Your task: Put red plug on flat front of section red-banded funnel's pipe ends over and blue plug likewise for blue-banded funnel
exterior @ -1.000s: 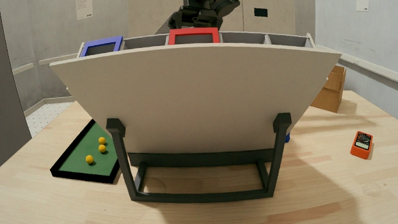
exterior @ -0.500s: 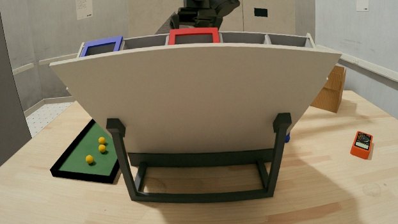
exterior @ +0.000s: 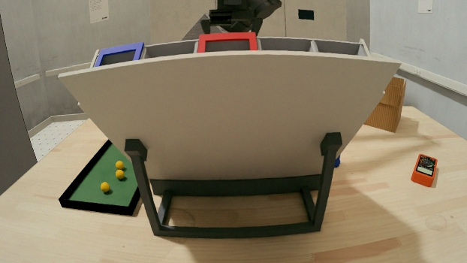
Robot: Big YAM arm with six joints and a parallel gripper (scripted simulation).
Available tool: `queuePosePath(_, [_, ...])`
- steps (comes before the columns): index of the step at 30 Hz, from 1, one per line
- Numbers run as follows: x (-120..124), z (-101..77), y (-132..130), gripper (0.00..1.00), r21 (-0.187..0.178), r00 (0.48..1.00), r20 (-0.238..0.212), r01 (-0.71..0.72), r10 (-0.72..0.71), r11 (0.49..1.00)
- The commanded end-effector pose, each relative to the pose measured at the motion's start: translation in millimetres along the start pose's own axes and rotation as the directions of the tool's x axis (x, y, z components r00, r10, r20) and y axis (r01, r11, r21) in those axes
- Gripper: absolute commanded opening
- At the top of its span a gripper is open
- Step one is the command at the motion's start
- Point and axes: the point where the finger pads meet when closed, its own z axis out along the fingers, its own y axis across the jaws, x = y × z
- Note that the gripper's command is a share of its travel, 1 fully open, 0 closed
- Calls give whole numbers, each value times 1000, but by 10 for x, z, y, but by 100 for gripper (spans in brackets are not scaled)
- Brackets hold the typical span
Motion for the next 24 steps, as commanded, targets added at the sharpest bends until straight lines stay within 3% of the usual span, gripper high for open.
queuePosePath(1, [-141,-15,-12,100,-30,986,-167,2,-7,1000])
queuePosePath(11, [-72,-13,-11,100,-32,966,-257,-48,38,998])
queuePosePath(13, [-72,-13,-11,100,-32,966,-257,-48,38,998])
queuePosePath(14, [31,-6,-24,80,-12,971,-224,-93,88,996])
queuePosePath(24, [31,-6,-24,80,-12,971,-224,-93,88,996])
